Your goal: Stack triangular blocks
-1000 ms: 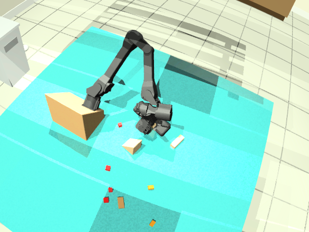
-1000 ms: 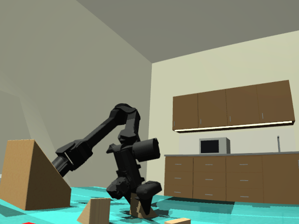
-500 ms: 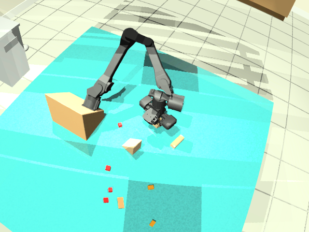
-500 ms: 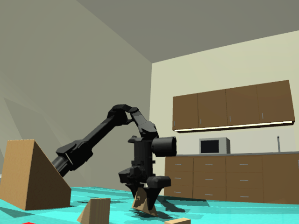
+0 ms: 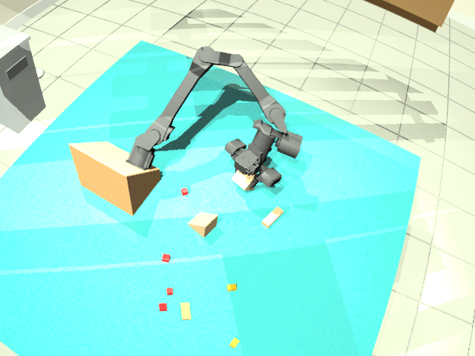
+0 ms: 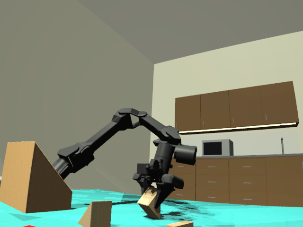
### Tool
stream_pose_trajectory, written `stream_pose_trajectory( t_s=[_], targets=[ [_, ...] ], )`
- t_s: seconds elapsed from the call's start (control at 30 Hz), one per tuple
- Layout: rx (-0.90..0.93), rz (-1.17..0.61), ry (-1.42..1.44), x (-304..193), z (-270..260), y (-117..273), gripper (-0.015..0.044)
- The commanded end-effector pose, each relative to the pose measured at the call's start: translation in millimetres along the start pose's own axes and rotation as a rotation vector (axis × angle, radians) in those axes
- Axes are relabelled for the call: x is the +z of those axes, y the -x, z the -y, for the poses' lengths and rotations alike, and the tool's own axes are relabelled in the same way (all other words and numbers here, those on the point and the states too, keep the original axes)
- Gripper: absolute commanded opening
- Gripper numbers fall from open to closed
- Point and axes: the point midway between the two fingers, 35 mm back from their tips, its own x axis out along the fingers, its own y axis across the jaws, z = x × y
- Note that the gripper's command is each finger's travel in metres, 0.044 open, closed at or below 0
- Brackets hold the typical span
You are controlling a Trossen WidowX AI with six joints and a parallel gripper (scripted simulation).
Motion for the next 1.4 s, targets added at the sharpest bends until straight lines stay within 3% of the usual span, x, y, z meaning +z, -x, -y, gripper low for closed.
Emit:
stream_pose_trajectory(
  t_s=[0.0,0.6,0.63,1.17,1.37],
  targets=[
    [0.005,0.118,0.001,-7.6,0.1,5.5,0.0000],
    [0.004,0.572,0.002,-40.3,0.8,12.7,0.0000],
    [-0.003,0.488,0.001,-34.4,0.9,10.7,0.0026],
    [-0.003,0.488,0.001,-34.4,0.9,10.7,0.0440],
    [-0.003,0.488,0.001,-34.4,0.9,10.7,0.0440]
  ],
)
